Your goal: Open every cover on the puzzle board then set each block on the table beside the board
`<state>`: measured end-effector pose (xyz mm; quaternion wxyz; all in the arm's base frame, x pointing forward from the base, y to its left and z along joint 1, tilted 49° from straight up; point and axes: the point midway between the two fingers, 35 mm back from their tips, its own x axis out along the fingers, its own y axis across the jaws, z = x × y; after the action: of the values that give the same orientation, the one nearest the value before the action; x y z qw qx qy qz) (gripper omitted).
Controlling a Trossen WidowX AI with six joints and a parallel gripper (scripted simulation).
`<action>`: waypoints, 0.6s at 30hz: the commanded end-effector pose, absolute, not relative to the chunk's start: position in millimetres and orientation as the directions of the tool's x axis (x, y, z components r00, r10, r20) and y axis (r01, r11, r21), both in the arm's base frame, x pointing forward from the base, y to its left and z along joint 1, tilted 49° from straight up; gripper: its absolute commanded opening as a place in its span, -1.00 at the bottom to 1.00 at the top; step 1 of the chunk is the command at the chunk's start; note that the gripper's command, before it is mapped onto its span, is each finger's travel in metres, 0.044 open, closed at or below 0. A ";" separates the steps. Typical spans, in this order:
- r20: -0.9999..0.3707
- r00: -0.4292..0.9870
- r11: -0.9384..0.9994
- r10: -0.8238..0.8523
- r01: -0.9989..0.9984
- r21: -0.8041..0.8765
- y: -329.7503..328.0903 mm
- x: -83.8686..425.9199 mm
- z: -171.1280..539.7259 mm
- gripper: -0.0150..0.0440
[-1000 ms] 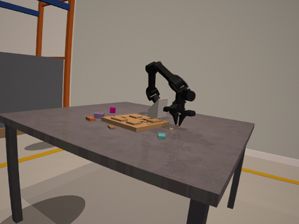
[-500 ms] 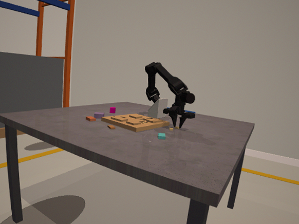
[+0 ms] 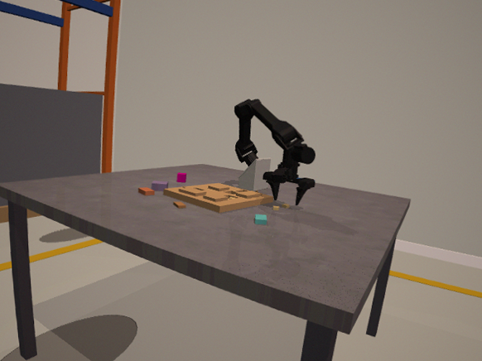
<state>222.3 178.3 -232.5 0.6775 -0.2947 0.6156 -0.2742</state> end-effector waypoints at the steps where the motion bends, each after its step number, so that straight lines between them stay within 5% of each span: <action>1: -0.678 0.094 0.682 -0.729 0.014 -0.732 191.2 222.6 -223.2 1.00; 18: -0.676 0.092 0.680 -0.731 0.010 -0.733 226.3 215.4 -188.4 1.00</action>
<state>216.6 220.0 -194.5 0.6782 -0.2955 0.6156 -0.2714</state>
